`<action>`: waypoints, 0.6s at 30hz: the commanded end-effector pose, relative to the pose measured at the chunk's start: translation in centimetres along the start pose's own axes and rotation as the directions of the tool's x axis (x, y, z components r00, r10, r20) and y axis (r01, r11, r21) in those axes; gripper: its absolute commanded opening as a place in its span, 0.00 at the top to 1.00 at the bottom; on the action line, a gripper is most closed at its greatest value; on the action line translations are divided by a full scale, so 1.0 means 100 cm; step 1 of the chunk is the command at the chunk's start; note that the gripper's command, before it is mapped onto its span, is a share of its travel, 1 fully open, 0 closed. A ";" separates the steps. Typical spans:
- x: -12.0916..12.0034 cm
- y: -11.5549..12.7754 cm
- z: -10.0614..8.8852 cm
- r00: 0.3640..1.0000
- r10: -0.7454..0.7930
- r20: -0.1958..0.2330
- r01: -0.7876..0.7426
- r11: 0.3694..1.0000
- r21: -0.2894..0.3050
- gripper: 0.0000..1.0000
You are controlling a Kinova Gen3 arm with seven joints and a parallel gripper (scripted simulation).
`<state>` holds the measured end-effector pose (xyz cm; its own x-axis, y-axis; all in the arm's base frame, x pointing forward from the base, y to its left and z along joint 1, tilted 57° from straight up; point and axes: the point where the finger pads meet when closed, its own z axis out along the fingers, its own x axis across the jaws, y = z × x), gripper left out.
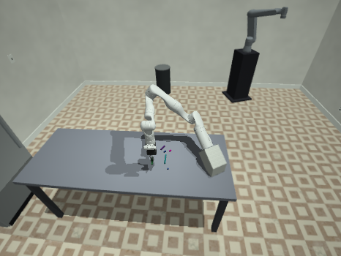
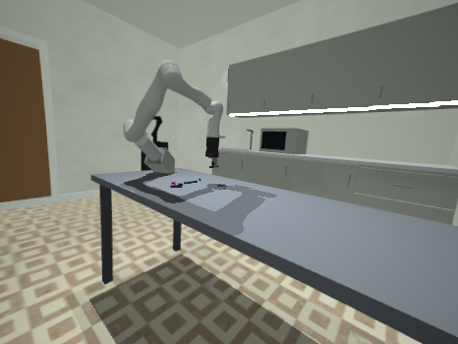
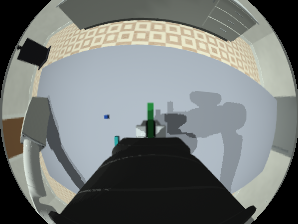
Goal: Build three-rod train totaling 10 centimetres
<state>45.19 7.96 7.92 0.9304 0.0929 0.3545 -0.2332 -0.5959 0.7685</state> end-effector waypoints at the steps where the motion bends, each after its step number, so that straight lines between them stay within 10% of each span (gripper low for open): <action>1: 0.002 0.001 -0.003 0.999 0.048 -0.006 -0.048 0.999 0.003 0.76; 18: 0.012 0.017 -0.004 0.888 0.460 -0.008 -0.460 0.888 0.005 0.76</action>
<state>45.80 7.14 9.53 0.7357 -0.1728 0.6549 -0.6148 -0.5762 0.5386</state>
